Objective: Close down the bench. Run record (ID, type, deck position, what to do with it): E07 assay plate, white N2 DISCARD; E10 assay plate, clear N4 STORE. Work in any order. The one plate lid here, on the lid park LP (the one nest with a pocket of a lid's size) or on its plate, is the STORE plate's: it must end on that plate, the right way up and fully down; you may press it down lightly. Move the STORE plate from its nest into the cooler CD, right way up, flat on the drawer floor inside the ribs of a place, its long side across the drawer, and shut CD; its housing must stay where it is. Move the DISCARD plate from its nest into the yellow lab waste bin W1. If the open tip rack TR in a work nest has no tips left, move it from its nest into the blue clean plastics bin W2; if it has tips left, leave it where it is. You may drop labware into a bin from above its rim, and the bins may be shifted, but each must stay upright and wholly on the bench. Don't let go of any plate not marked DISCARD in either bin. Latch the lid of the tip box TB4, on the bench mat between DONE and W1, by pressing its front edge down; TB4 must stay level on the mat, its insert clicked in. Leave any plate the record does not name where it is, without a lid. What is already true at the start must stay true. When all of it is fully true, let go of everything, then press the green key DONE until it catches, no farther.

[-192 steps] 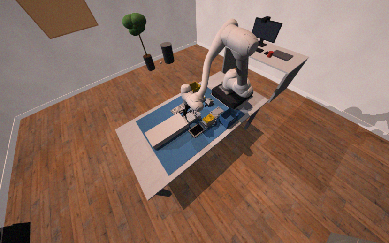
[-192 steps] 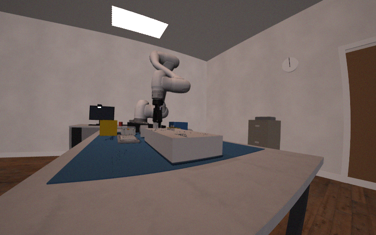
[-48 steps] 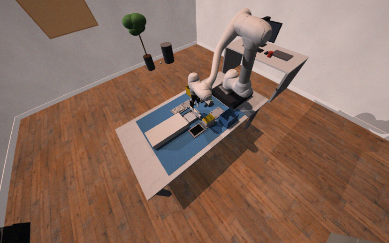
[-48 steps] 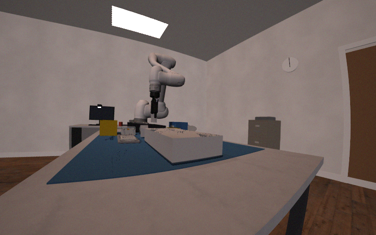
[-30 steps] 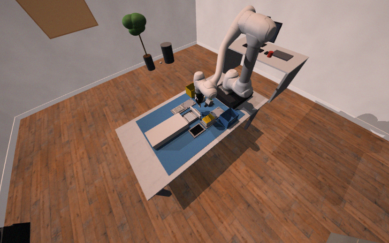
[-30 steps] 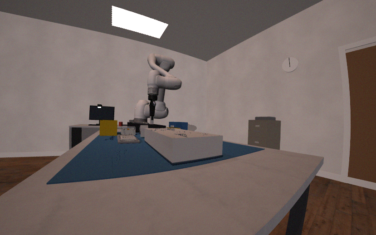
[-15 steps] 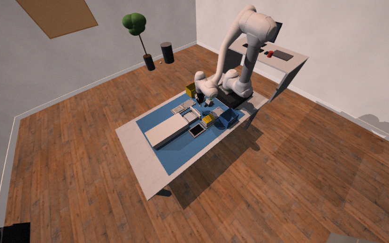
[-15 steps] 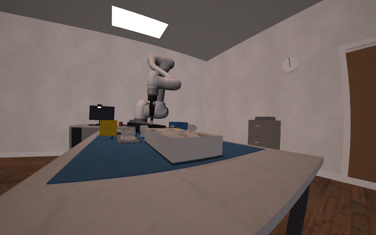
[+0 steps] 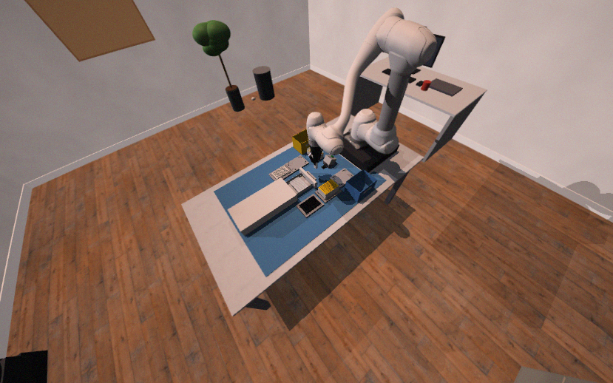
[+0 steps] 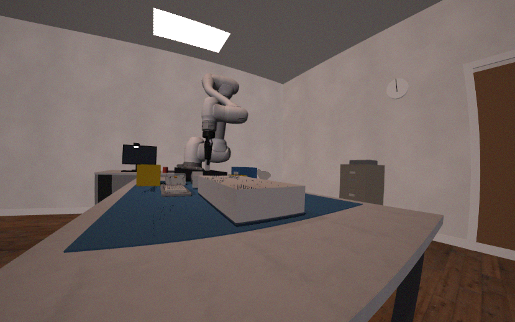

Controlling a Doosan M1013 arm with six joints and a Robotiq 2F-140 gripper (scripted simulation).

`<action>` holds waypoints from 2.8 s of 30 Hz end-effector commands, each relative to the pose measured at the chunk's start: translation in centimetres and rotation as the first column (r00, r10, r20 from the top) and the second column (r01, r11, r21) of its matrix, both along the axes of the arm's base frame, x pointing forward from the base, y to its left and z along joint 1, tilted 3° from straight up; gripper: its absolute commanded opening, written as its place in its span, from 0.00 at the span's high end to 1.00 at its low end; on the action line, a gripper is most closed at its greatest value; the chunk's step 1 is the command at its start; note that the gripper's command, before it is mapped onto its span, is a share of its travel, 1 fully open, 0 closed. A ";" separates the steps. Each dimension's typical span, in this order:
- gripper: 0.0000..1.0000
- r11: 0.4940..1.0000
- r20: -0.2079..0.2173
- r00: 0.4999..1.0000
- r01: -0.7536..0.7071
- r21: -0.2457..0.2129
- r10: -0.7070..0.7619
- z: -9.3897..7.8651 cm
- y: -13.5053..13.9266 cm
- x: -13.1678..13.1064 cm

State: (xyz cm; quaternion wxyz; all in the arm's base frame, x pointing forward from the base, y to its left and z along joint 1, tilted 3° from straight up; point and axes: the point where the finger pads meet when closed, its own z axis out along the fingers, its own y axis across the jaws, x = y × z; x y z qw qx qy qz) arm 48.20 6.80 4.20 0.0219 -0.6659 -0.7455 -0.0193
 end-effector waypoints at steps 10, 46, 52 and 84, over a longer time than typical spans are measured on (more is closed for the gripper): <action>1.00 1.000 0.000 1.000 0.000 0.000 0.000 0.0 0.0 0.0; 1.00 1.000 0.000 1.000 0.000 0.000 0.000 -2.1 0.1 0.0; 1.00 1.000 0.000 1.000 0.000 0.000 0.000 -2.9 0.2 0.0; 1.00 1.000 0.000 1.000 0.000 0.000 0.000 -6.6 0.4 0.0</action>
